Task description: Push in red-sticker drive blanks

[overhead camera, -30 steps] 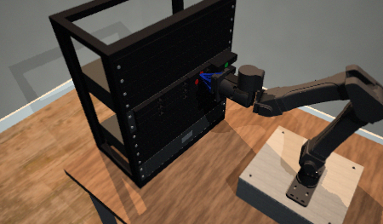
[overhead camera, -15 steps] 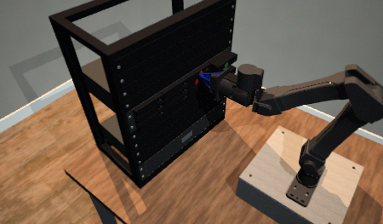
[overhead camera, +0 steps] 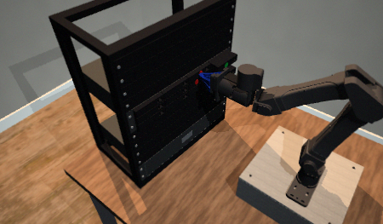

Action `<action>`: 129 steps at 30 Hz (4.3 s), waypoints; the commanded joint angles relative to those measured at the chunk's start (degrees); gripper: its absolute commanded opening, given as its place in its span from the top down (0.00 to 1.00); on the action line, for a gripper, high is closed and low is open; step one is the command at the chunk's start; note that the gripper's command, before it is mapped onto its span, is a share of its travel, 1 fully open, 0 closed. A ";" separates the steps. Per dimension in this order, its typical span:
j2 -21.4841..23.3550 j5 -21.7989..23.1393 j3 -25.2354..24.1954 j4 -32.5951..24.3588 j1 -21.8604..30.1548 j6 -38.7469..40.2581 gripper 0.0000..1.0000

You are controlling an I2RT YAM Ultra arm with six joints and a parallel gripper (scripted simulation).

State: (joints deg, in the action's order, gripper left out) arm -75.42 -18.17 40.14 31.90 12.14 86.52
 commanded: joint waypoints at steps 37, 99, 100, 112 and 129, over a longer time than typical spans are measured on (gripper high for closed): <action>-0.62 -0.59 3.41 1.04 -1.56 -0.52 1.00; 35.89 13.36 -24.96 -7.61 -15.59 -0.80 1.00; 35.93 14.89 -25.57 -7.06 -17.16 -0.80 1.00; 32.27 27.27 -29.61 -1.45 -29.22 -0.76 1.00; 28.75 29.63 -27.42 2.48 -29.98 -0.76 1.00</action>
State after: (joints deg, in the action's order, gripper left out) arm -45.78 10.94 10.79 32.91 -18.68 86.52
